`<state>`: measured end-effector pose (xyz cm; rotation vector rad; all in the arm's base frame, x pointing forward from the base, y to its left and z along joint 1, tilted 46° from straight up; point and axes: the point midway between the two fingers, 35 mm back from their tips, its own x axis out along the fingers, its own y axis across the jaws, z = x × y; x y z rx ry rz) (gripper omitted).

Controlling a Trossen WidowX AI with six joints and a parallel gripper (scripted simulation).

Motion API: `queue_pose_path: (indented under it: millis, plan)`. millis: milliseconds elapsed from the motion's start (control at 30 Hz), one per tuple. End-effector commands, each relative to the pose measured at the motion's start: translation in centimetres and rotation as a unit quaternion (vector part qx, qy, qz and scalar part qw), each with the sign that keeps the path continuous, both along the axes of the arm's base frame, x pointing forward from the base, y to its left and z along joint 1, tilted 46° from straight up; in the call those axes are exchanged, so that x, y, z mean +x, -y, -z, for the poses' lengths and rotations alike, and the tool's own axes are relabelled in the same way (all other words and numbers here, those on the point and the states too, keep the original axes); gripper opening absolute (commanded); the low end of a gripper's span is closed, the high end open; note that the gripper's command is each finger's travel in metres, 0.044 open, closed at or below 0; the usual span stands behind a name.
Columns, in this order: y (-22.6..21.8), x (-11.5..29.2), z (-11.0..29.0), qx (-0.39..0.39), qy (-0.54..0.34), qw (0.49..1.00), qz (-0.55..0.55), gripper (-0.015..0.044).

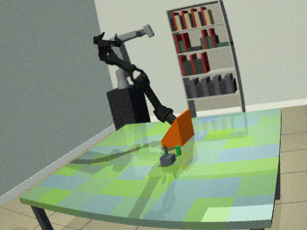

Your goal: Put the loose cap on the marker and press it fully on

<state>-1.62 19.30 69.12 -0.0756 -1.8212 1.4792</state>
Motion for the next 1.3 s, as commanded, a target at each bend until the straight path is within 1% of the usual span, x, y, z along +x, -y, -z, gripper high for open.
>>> queue_pose_path:
  millis: [0, 67, 167, 200, 367, 500, 600, 800, 967, 1100, 1267]
  plan:
    - [0.2, -0.1, -0.1, 0.001, -0.002, 1.0, -0.003, 0.0374]
    - [1.4, -1.2, -0.6, 0.008, -0.018, 1.0, -0.023, 0.0321]
    - [5.2, -4.4, -1.2, 0.018, -0.023, 0.995, -0.092, 0.0242]
    - [6.6, -5.4, -1.3, 0.02, -0.022, 0.993, -0.115, 0.0235]
    - [13.6, -9.1, -1.3, 0.03, -0.015, 0.972, -0.233, 0.0235]
    - [19.6, -10.7, -0.9, 0.035, -0.008, 0.944, -0.327, 0.0235]
    - [24.2, -11.0, -0.3, 0.037, 0.0, 0.917, -0.396, 0.0235]
    - [30.8, -10.0, 1.2, 0.036, 0.018, 0.862, -0.506, 0.0235]
    - [36.7, -8.1, 3.1, 0.044, 0.044, 0.814, -0.578, 0.0235]
    - [41.2, -5.3, 4.9, 0.05, 0.066, 0.763, -0.641, 0.0235]
    - [46.1, -0.7, 7.6, 0.059, 0.098, 0.693, -0.712, 0.0235]
